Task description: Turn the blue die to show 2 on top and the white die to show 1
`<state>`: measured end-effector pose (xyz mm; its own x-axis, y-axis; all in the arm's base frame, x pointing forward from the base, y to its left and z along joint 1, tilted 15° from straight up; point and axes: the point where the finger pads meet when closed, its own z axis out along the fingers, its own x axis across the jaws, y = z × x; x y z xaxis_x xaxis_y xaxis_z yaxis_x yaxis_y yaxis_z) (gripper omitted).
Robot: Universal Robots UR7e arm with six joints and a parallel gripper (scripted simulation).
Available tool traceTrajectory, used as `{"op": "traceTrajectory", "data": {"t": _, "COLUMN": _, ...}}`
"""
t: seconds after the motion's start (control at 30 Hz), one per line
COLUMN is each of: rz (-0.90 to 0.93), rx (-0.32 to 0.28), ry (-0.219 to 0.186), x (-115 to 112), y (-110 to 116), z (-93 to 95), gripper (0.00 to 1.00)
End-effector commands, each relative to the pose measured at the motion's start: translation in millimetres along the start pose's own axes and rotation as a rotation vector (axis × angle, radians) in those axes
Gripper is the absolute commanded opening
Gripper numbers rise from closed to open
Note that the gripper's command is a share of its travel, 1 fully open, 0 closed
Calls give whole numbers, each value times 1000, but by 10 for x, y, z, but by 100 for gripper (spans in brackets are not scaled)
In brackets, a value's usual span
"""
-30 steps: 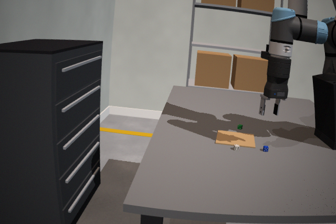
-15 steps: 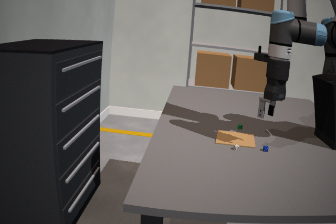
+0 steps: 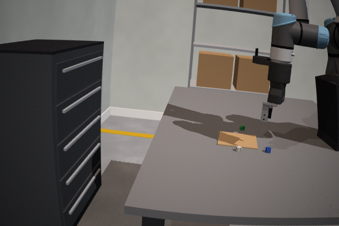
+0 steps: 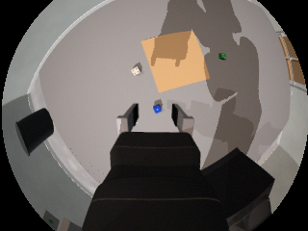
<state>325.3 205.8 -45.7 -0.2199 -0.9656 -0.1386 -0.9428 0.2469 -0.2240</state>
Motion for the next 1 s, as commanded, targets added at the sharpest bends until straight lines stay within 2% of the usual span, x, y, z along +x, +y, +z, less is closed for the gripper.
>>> {"op": "traceTrajectory", "data": {"t": 0.0, "rz": -137, "rx": 1, "ry": -1, "x": -16, "y": -10, "z": 23, "gripper": 100}}
{"op": "traceTrajectory", "data": {"t": 0.4, "rz": -514, "rx": 1, "ry": 0, "x": -48, "y": -5, "z": 92, "gripper": 100}}
{"op": "traceTrajectory", "data": {"t": 0.5, "rz": -517, "rx": 1, "ry": 0, "x": -48, "y": -5, "z": 93, "gripper": 100}}
{"op": "traceTrajectory", "data": {"t": 0.63, "rz": -683, "rx": 1, "ry": 0, "x": -56, "y": 8, "z": 123, "gripper": 100}}
{"op": "traceTrajectory", "data": {"t": 0.97, "rz": -969, "rx": 2, "ry": 0, "x": -60, "y": 45, "z": 173, "gripper": 100}}
